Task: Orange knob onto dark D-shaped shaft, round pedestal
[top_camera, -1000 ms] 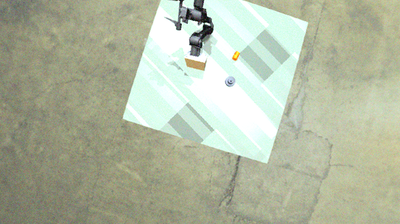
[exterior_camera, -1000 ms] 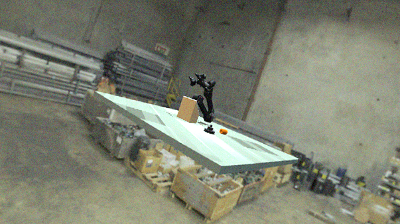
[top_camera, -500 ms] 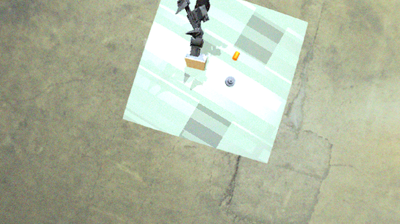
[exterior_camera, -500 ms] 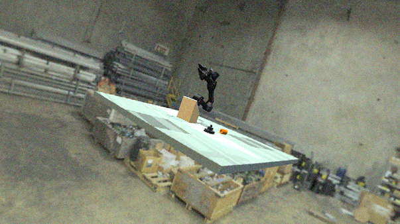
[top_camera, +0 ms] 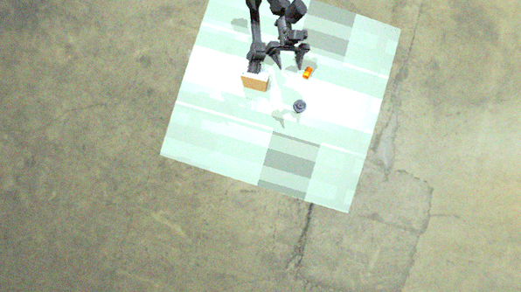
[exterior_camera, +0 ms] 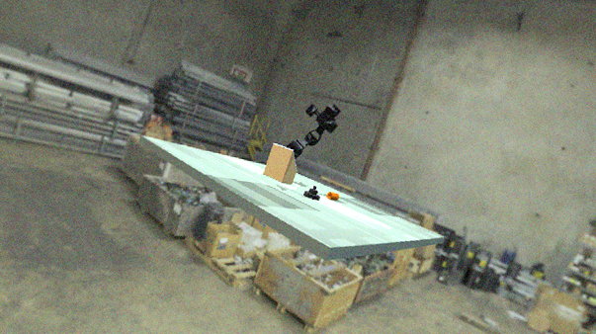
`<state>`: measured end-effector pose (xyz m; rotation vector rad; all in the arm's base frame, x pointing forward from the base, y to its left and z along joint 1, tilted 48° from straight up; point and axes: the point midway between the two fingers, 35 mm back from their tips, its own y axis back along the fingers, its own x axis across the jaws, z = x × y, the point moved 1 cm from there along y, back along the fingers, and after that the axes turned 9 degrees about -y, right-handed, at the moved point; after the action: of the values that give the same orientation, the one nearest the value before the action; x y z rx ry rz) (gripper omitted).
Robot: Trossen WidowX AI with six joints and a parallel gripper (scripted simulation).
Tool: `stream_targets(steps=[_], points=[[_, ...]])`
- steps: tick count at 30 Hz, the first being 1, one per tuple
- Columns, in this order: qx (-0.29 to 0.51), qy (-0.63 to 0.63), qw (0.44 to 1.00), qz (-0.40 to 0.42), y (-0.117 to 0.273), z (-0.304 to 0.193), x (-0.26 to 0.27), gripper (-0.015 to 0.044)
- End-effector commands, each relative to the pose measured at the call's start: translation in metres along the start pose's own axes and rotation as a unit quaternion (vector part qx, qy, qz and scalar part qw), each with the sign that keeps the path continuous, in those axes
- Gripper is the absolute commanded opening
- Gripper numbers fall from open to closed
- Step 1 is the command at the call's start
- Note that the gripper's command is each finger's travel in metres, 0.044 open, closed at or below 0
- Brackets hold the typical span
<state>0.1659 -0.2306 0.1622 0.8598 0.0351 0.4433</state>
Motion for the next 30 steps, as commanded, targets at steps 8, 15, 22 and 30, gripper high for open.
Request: stream_targets(steps=[8,15,22,30], points=[[0.356,-0.211,0.904,0.104,-0.011,-0.095,0.148,0.044],[0.548,-0.303,0.779,-0.004,0.015,-0.166,0.209,0.044],[0.65,-0.353,0.649,-0.178,0.048,-0.231,0.246,0.044],[0.651,-0.354,0.646,-0.183,0.049,-0.232,0.247,0.044]])
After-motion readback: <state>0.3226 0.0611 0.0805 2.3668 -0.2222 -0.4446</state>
